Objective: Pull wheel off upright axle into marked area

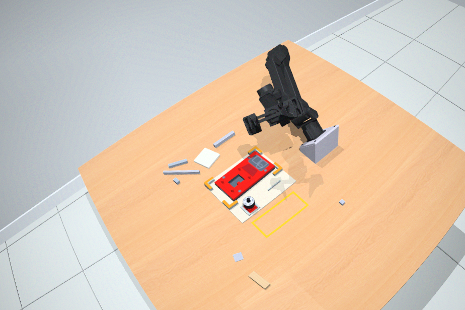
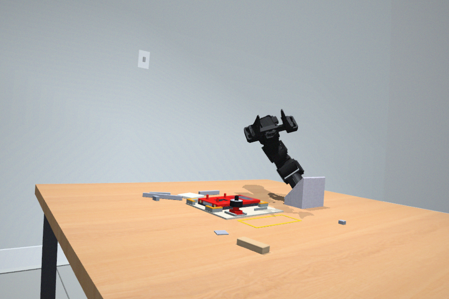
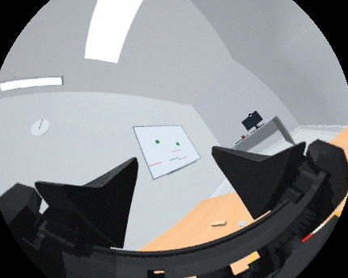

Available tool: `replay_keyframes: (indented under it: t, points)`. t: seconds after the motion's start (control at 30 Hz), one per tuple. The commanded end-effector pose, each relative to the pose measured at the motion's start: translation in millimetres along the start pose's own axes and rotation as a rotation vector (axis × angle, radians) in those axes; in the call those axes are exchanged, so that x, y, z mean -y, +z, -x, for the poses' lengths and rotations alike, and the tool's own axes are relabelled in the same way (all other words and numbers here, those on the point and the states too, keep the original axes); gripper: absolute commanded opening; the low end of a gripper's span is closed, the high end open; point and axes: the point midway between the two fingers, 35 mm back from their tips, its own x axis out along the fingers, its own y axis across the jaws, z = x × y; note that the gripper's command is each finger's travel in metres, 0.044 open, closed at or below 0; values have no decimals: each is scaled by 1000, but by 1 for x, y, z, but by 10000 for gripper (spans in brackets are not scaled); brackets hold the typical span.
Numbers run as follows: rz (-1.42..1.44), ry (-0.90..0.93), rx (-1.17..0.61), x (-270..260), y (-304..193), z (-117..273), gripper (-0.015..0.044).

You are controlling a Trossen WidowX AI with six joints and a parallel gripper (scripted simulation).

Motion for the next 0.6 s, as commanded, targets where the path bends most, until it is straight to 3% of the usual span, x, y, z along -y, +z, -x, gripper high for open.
replay_keyframes:
  t: [0.0, 0.1, 0.33, 0.57]
  points:
    - [-7, -4, -9, 1, -1, -2, 374]
    - [-101, -60, -133, 19, -20, -22, 300]
    - [-334, -260, -512, 62, -81, -59, 300]
    - [-476, -498, -888, 94, -136, -64, 300]
